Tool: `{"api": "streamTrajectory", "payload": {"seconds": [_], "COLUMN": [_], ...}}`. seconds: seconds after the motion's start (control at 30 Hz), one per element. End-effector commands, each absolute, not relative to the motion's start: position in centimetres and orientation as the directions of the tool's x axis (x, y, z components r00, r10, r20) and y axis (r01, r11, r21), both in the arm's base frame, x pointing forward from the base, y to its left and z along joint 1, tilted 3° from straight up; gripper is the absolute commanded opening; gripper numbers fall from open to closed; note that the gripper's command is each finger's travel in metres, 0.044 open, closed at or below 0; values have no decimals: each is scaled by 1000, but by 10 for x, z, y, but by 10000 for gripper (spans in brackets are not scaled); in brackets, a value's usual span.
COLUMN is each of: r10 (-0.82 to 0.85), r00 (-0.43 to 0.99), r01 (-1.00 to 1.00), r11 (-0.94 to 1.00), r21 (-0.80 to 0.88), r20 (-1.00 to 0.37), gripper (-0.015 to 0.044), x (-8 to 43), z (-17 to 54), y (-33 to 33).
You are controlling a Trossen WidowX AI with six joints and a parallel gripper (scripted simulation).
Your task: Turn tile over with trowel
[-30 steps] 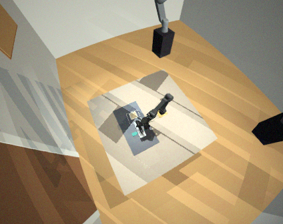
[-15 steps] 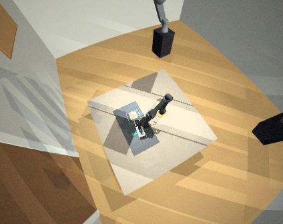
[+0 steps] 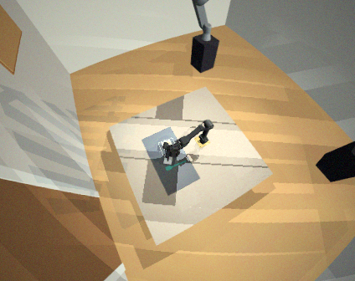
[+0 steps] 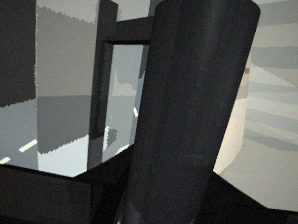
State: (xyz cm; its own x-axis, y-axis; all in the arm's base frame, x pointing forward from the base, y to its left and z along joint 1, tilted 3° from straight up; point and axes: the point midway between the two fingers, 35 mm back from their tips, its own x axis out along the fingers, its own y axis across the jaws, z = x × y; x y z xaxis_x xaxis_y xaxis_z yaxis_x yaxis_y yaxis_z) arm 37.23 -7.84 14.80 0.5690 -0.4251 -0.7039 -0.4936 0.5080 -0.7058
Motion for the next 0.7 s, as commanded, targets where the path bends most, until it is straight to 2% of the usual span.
{"api": "streamTrajectory", "payload": {"seconds": [0.0, 0.33, 0.67], "r10": [-497, -630, -711], "r00": [510, 304, 76], "r01": [-412, -207, 19], "r11": [575, 688, 702], "r21": [-707, -696, -712], "r20": [-702, -714, -699], "gripper": [0, 0, 0], "x": [371, 356, 330], "z": [150, 140, 130], "y": [-106, -170, -230]}}
